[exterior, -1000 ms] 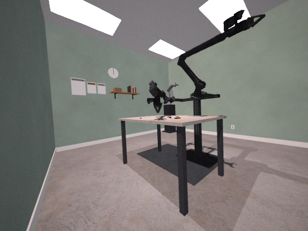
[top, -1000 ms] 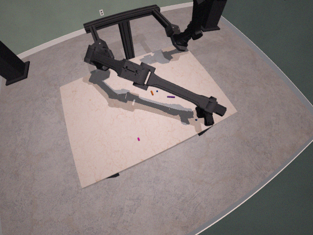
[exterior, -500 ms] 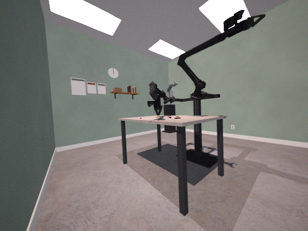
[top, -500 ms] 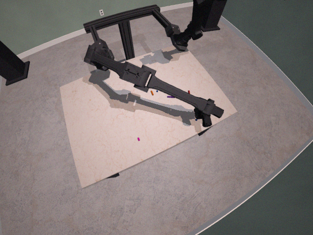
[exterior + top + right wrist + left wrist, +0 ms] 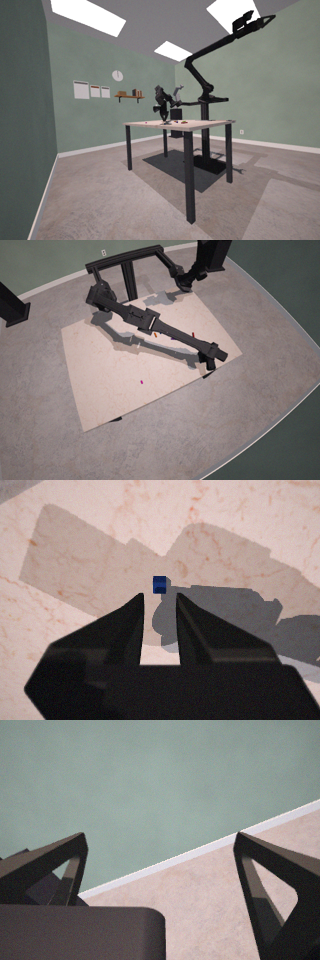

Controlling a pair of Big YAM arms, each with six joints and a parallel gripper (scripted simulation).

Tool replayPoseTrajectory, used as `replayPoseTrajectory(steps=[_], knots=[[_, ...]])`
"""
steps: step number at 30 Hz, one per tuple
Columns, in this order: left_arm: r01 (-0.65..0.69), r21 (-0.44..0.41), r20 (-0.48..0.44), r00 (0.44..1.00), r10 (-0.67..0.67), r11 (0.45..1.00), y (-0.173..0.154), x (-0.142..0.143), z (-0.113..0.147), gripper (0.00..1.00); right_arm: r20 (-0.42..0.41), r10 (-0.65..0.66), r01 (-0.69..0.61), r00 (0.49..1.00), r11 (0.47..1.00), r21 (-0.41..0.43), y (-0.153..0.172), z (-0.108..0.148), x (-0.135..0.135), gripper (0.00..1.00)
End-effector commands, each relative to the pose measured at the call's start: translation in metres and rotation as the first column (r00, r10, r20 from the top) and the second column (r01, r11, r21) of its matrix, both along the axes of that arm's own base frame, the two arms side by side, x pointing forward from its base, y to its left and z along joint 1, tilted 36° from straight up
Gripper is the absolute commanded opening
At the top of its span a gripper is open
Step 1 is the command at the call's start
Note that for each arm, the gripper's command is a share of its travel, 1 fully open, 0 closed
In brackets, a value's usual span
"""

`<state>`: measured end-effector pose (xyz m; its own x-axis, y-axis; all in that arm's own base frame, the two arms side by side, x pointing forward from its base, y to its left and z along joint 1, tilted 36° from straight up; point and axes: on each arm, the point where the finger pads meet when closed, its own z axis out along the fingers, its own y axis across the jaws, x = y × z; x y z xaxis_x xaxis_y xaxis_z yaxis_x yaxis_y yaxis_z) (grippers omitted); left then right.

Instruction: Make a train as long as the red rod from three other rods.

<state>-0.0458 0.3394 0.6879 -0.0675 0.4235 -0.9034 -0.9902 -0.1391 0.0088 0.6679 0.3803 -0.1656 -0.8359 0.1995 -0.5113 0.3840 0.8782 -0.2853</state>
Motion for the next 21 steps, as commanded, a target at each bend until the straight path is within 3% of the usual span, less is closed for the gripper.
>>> replayPoseTrajectory(steps=[1,21], knots=[[-0.009,-0.006,0.010,1.000,0.009,1.000,-0.0033,-0.0041,-0.0011,1.00,0.009,-0.007,0.007,1.000,1.000,0.006,-0.0084,-0.0078,0.0174,0.23],[-0.009,-0.006,0.010,1.000,0.009,1.000,-0.0033,-0.0041,-0.0011,1.00,0.009,-0.007,0.007,1.000,1.000,0.007,-0.0091,-0.0092,0.0181,0.23]])
